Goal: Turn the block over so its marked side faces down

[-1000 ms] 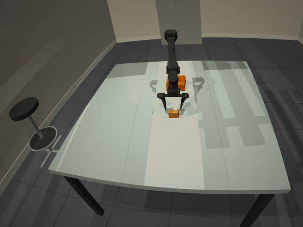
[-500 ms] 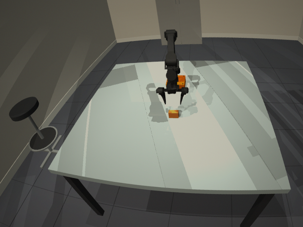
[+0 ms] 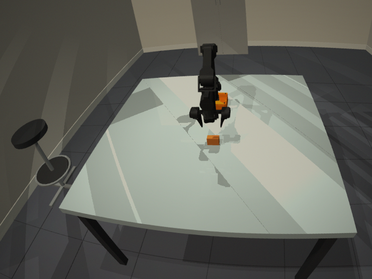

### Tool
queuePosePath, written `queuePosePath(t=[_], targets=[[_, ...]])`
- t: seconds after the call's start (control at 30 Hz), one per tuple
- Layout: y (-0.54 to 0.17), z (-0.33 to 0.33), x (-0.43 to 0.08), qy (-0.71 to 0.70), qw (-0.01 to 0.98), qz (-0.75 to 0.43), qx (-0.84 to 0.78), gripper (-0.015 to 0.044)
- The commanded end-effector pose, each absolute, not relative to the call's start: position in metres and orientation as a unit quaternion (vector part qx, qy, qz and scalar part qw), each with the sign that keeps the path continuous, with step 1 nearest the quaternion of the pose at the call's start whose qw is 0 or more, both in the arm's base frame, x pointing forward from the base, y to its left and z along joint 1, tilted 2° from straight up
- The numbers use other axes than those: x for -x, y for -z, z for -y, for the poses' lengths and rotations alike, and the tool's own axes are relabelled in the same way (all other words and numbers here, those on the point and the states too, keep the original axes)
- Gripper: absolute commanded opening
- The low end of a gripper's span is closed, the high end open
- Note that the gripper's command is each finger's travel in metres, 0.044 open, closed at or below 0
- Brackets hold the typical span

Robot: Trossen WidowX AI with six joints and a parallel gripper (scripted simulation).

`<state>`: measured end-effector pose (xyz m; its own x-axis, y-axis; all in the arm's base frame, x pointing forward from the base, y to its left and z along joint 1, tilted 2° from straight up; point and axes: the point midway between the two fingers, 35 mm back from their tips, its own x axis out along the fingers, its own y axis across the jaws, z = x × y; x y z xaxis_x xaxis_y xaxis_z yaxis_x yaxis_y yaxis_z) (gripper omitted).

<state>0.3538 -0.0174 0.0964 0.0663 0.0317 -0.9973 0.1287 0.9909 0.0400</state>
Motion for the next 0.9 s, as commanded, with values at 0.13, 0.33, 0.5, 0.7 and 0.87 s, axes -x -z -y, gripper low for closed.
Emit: queuePosePath(t=[0.13, 0.33, 0.5, 0.7, 0.87], targets=[[-0.063, 0.016, -0.356, 0.030, 0.722, -0.689, -0.059, 0.0440], [-0.049, 0.015, -0.356, 0.030, 0.722, -0.689, -0.059, 0.0440], [-0.046, 0.015, -0.356, 0.030, 0.722, -0.689, -0.059, 0.0440], [-0.036, 0.015, -0.357, 0.030, 0.722, -0.689, -0.059, 0.0440], [-0.028, 0.015, -0.358, 0.030, 0.722, -0.689, -0.059, 0.0440]])
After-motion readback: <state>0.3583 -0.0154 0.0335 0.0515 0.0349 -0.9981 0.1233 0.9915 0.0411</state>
